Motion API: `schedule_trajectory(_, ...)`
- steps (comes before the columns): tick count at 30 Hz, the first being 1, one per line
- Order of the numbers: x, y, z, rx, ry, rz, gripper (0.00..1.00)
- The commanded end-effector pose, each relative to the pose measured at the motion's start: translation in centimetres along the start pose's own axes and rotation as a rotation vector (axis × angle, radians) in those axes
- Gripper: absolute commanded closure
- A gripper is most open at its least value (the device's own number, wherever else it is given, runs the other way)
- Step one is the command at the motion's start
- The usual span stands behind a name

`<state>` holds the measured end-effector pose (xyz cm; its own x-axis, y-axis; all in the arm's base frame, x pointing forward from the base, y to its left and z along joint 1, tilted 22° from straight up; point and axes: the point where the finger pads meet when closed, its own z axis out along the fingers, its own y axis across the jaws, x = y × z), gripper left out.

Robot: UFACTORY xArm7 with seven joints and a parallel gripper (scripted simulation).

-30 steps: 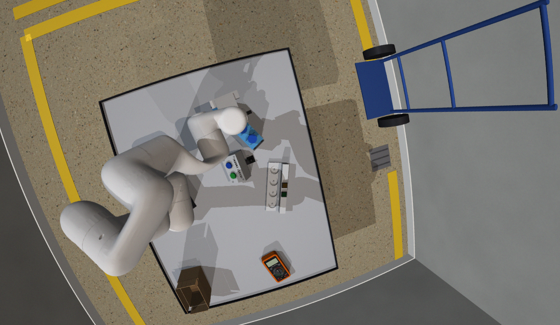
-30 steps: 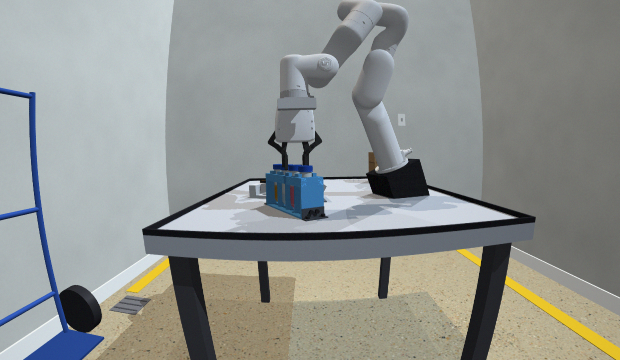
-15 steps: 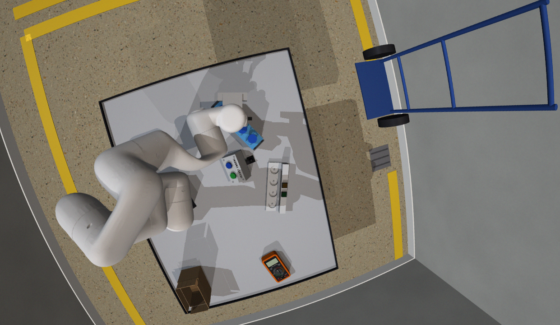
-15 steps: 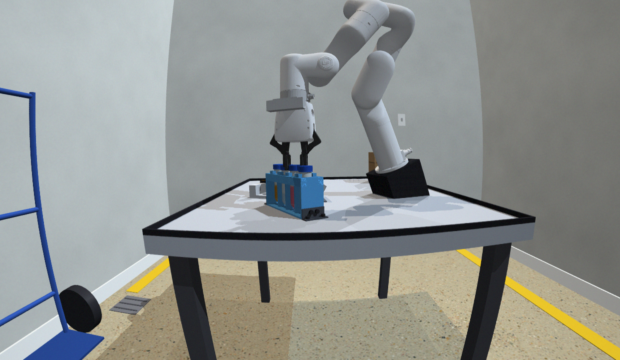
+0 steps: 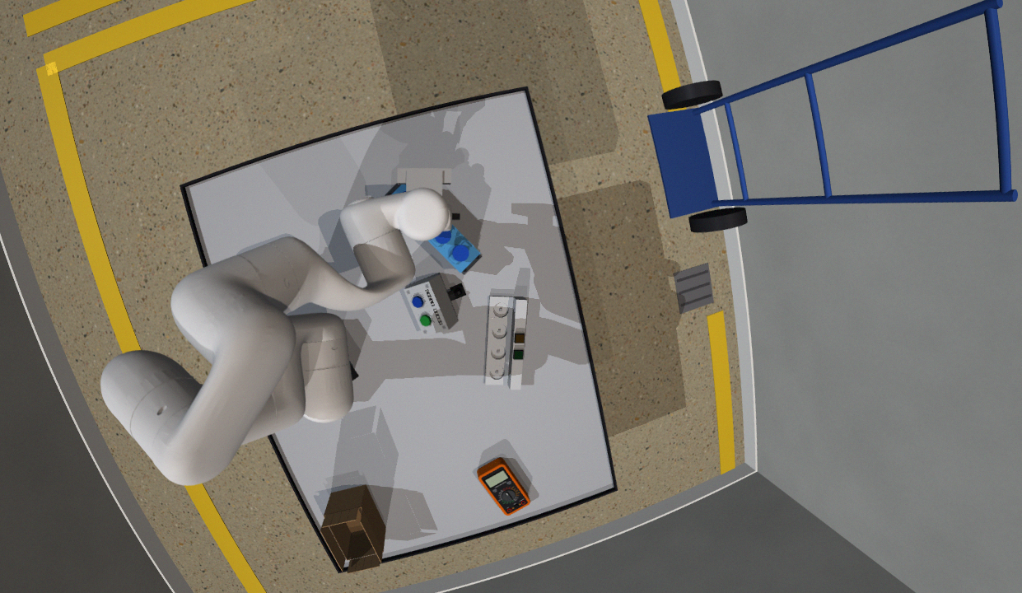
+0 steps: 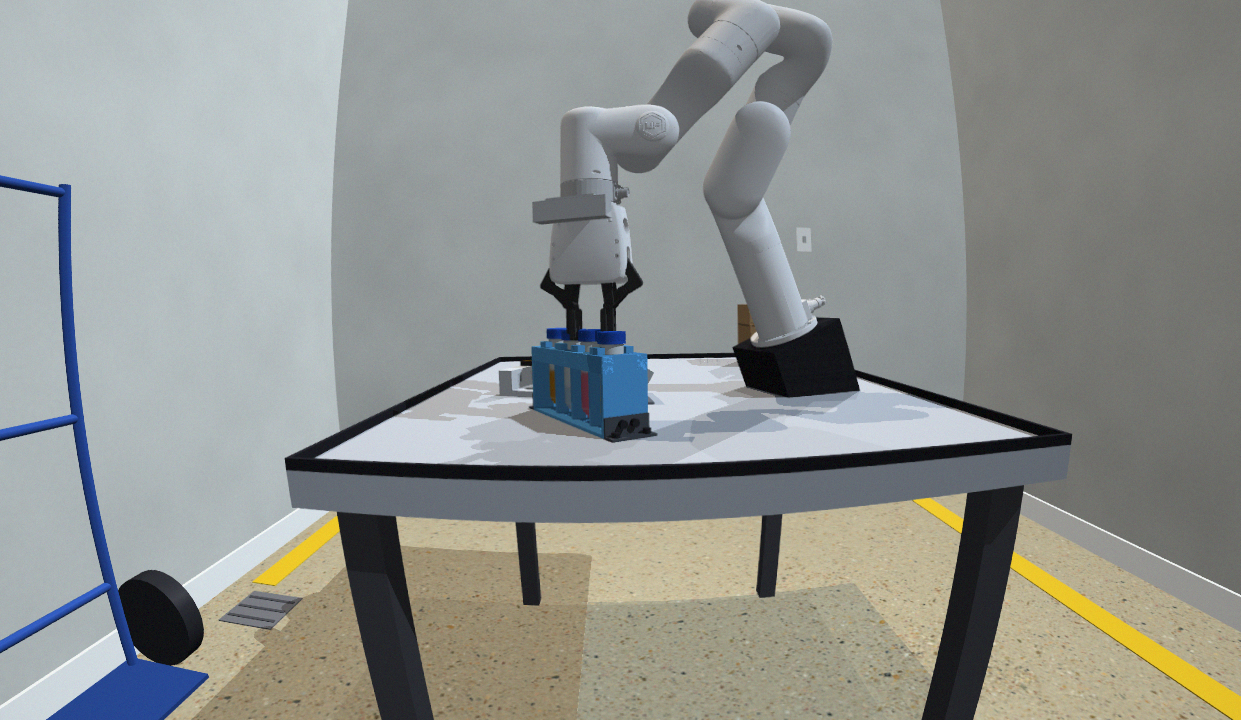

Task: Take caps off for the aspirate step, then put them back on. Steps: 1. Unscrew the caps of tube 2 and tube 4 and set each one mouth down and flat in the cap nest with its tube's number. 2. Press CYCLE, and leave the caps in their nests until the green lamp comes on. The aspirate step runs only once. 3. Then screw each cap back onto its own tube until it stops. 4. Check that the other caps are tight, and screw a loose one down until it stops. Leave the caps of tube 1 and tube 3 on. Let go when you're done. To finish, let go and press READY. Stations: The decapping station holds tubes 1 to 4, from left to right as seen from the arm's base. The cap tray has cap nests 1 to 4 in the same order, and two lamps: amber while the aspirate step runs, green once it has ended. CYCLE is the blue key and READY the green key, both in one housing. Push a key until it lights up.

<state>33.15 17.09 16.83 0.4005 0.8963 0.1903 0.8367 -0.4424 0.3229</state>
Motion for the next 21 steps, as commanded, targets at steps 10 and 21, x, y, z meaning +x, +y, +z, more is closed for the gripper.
schedule_trajectory(10,0.1,0.06,-0.11,-0.002,0.001,-0.466,1.0)
schedule_trajectory(21,0.1,0.06,-0.14,-0.003,-0.001,-0.961,1.0)
